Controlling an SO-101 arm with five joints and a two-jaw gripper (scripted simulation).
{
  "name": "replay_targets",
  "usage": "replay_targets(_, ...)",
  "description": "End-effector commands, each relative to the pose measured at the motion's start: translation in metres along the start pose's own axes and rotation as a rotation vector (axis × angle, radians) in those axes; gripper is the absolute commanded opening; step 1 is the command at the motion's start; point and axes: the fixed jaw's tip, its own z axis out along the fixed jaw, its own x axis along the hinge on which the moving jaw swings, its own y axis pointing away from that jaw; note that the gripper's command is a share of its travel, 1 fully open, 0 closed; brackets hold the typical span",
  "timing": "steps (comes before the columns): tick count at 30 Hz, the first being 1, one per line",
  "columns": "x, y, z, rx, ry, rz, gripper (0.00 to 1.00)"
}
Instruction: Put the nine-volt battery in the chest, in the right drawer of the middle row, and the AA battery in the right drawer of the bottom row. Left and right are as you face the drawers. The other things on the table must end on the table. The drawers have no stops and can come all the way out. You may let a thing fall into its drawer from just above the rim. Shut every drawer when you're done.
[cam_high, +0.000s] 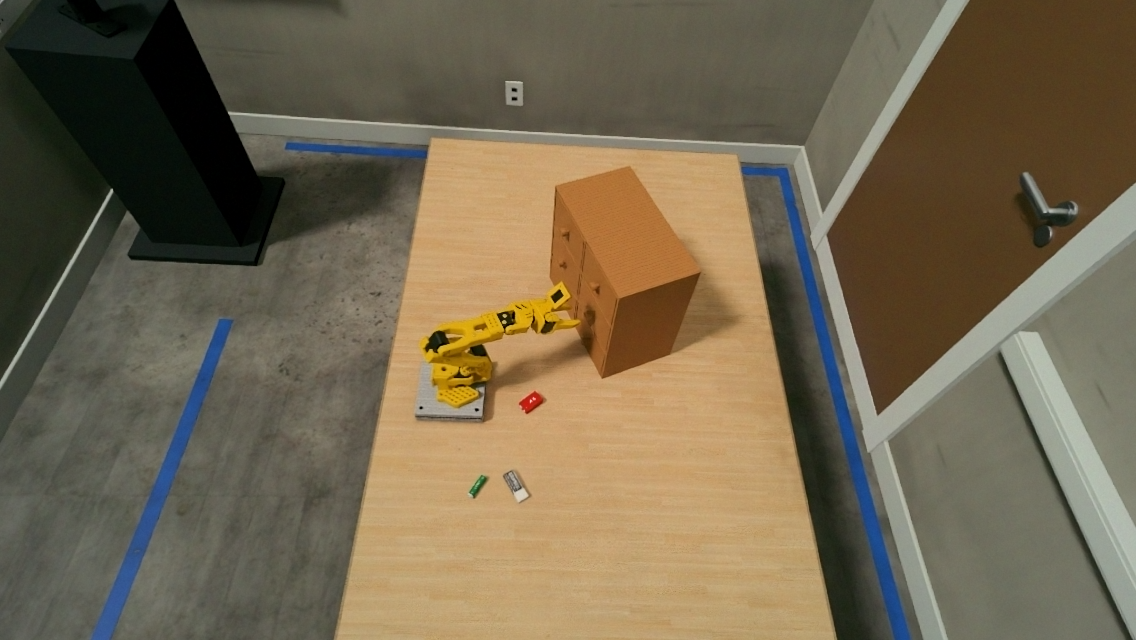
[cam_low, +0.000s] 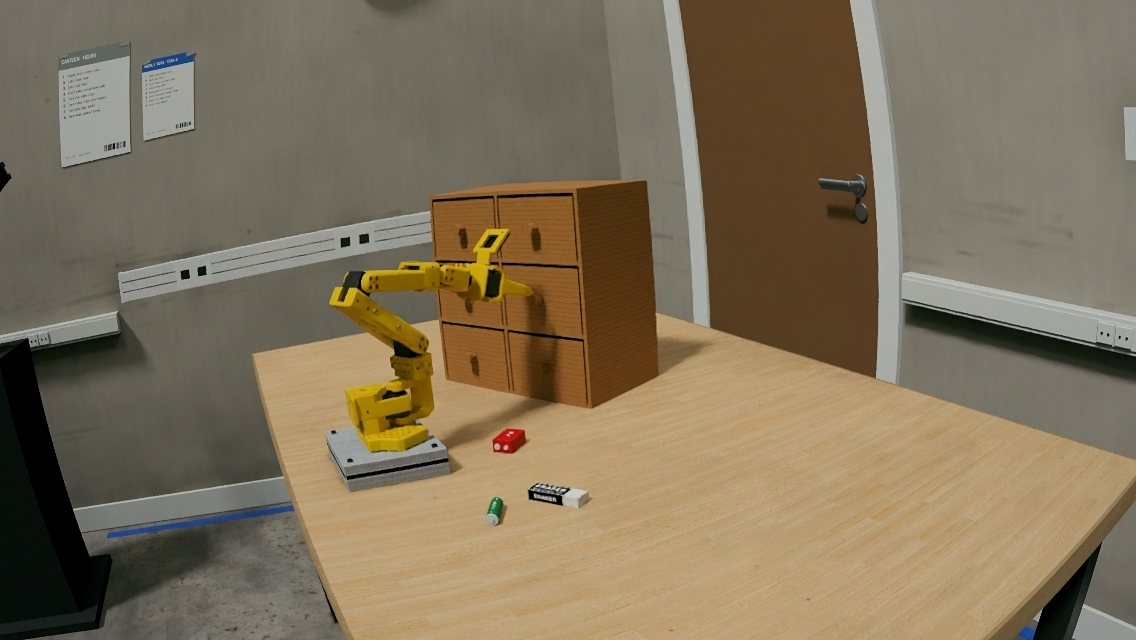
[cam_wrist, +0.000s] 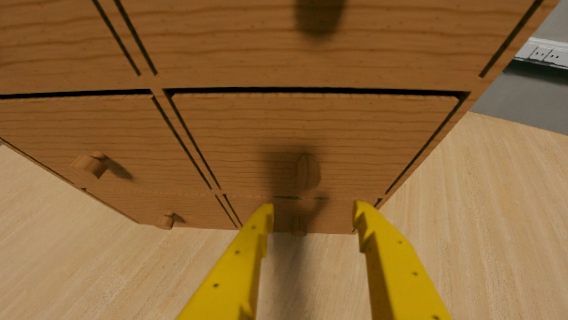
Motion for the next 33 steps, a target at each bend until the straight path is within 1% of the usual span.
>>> replay_targets(1,0.006,-0.002,0.001,0.009,0.018,0.009,0.21)
replay_targets(18,0.006,-0.002,0.001,0.009,0.018,0.009,0.21)
replay_targets(23,0.005,-0.002,0.016,0.008,0.018,0.007,0.21)
replay_targets(33,0.005,-0.002,0.016,0.008,0.018,0.007,0.21)
